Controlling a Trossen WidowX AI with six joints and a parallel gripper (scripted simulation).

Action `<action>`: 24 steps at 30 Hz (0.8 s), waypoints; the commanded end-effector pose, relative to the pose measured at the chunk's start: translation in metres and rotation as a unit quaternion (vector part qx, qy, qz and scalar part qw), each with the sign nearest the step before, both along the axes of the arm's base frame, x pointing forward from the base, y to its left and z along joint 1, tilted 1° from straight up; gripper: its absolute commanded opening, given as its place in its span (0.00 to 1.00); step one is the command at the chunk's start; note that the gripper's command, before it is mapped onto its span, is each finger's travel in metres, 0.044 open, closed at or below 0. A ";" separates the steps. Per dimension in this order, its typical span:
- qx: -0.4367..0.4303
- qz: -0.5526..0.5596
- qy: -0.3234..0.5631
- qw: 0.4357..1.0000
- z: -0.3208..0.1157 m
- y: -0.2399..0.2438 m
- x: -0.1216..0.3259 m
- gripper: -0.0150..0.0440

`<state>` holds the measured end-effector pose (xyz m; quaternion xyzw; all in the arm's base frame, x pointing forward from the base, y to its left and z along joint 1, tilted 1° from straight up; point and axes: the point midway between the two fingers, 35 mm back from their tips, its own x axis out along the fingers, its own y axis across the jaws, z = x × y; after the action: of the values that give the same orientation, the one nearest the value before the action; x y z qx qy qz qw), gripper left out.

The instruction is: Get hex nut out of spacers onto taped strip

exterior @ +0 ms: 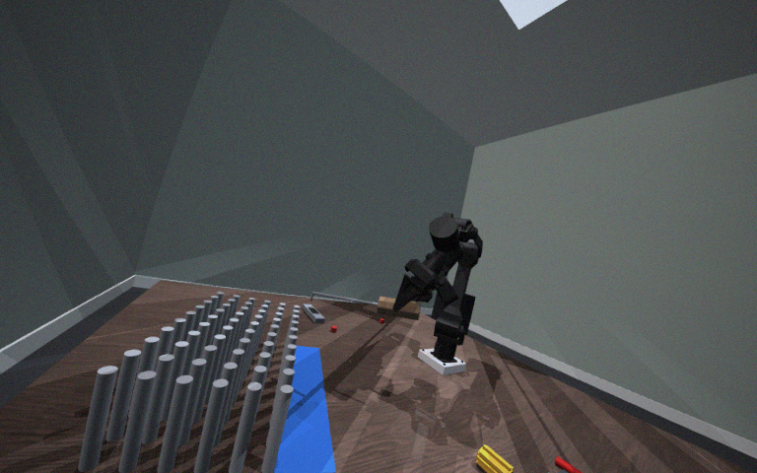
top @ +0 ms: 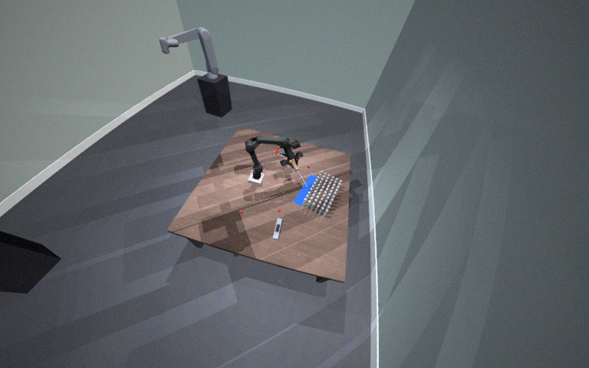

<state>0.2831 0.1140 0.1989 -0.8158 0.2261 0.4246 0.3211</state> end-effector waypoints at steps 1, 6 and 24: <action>-0.035 0.051 0.003 0.998 -0.001 0.005 -0.005 0.25; -0.079 0.122 0.007 0.989 -0.001 0.014 -0.012 0.25; -0.178 0.280 0.013 0.943 -0.004 0.032 -0.028 0.25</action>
<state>0.2546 0.1460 0.1970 -0.8832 0.0669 0.4622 0.0438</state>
